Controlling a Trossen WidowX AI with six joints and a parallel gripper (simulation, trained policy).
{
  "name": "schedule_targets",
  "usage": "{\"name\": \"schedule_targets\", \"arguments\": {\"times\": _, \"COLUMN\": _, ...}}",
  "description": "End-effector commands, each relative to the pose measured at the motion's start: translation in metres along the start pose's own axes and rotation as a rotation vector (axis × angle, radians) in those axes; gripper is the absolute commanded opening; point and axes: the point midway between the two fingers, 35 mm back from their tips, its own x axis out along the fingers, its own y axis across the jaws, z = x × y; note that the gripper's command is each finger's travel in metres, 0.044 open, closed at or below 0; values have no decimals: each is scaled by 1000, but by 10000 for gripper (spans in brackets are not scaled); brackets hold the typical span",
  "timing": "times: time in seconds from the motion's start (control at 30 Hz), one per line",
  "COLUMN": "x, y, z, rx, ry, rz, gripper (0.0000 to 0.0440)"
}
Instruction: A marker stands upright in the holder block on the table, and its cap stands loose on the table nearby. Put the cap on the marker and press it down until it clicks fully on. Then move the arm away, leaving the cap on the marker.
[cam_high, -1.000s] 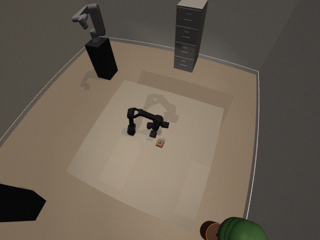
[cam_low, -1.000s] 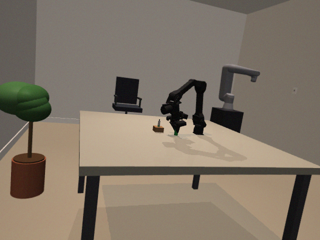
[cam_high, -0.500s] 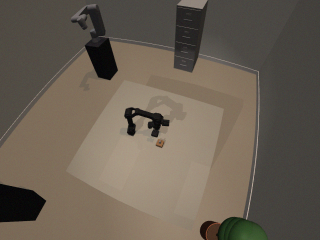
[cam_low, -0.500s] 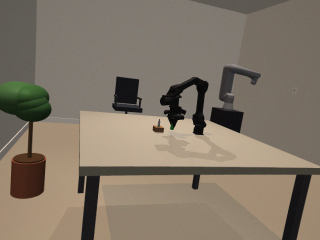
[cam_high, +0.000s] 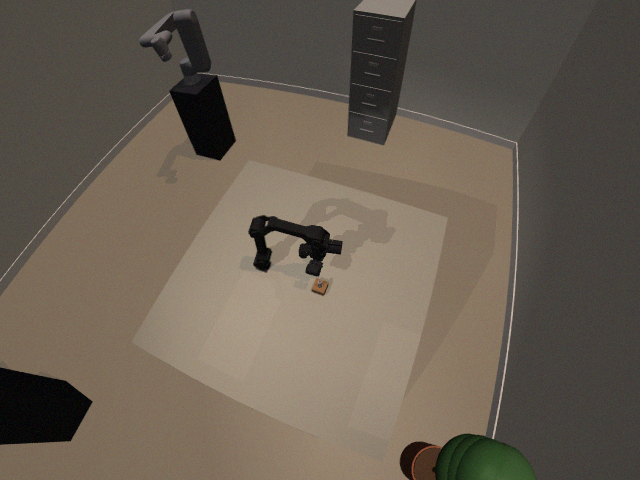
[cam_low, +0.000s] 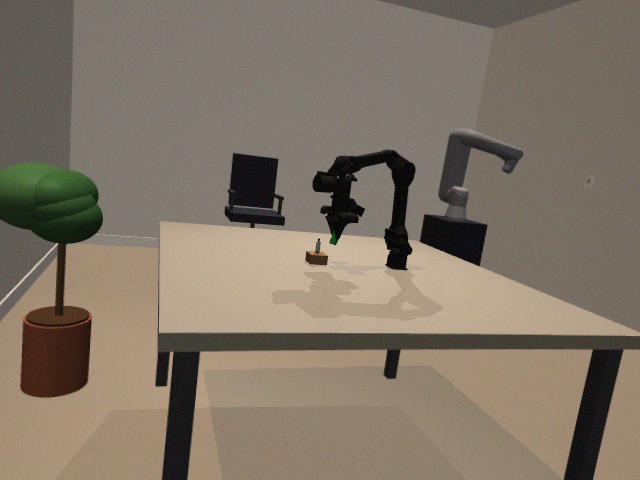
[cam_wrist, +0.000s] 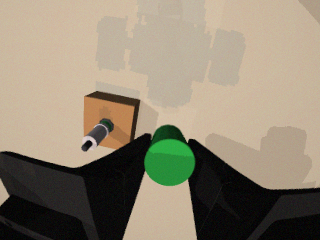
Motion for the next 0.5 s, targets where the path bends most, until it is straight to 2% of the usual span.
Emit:
{"name": "schedule_targets", "arguments": {"times": 0.0, "x": -6, "y": 6, "z": -6, "rx": 14, "ry": 1, "rz": -5, "gripper": 38}}
{"name": "schedule_targets", "arguments": {"times": 0.47, "x": -22, "y": 50, "z": -22, "rx": 106, "ry": -9, "rz": 2, "gripper": 26}}
